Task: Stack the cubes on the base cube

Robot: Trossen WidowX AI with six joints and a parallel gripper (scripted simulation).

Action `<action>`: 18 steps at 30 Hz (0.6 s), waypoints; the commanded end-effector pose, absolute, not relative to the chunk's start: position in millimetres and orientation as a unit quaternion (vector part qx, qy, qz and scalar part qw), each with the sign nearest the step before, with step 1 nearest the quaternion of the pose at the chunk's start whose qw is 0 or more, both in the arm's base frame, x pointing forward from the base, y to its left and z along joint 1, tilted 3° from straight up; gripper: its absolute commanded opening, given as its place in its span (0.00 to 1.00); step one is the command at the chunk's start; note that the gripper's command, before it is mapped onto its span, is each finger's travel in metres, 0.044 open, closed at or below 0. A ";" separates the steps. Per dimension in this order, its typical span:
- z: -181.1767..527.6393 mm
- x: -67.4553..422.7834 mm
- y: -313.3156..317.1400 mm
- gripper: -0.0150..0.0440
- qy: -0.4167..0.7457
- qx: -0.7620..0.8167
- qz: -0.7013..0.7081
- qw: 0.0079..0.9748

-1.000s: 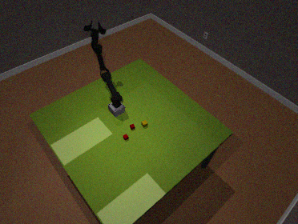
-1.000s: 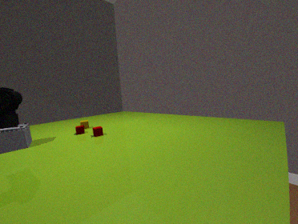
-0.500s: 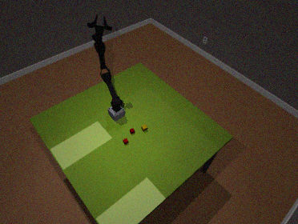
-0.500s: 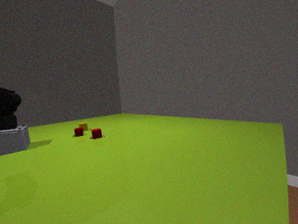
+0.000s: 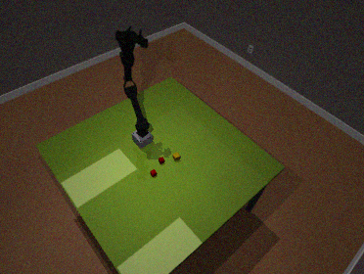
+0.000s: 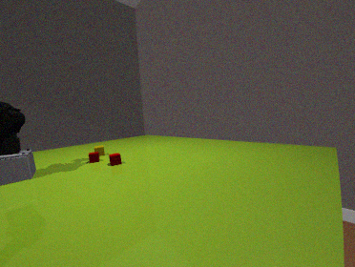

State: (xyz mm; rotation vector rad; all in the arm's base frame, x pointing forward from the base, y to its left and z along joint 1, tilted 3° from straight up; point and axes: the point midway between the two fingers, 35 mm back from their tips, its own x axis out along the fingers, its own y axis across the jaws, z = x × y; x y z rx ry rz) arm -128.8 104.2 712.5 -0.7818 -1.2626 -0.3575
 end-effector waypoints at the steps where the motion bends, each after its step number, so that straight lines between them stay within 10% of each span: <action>1: 716.8 -76.7 78.9 0.70 -0.516 -0.366 -0.182 0.753; 18: 657.2 140.8 -36.2 0.70 -0.211 -0.444 -0.218 0.843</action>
